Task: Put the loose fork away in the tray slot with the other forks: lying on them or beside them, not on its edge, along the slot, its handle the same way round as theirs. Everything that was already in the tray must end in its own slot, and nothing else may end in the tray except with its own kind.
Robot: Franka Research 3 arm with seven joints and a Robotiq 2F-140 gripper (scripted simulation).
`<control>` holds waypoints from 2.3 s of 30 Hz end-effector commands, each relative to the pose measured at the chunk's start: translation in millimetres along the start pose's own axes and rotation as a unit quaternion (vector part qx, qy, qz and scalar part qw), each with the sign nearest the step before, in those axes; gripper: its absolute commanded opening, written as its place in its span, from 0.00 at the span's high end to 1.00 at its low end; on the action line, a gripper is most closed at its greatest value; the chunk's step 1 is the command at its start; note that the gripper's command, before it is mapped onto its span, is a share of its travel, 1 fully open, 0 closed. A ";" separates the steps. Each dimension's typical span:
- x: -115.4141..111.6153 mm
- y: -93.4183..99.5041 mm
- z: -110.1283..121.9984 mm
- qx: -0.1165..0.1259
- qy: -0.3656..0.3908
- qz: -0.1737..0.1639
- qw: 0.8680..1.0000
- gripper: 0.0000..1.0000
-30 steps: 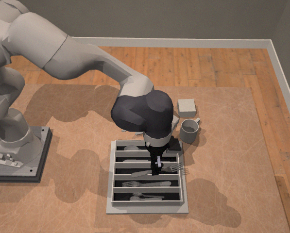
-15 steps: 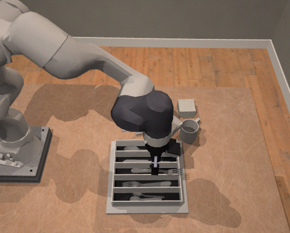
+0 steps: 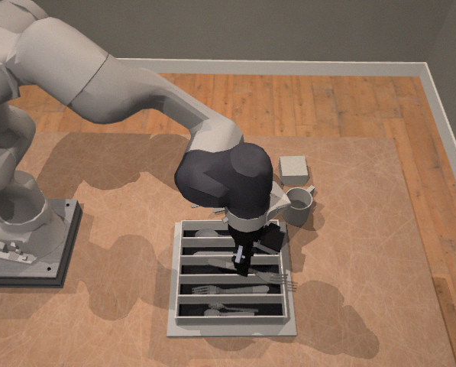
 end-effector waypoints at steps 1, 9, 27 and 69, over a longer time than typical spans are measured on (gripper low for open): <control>0.0 -0.5 -1.5 -0.005 -0.084 -0.002 0.996 0.87; 0.0 -0.6 -1.4 -0.005 -0.145 -0.002 0.989 0.87; 0.1 -0.9 -1.4 -0.005 -0.283 -0.002 0.959 0.87; 0.4 -1.0 -1.2 -0.006 -0.580 0.000 0.815 0.87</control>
Point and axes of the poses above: the point where the finger pads meet when closed, its own y axis back along the fingers, its own z axis across the jaws, x = y × z, the point moved 7 cm from there along y, back along the fingers, and after that the axes turned 6 degrees about y, right-handed, at the moved point
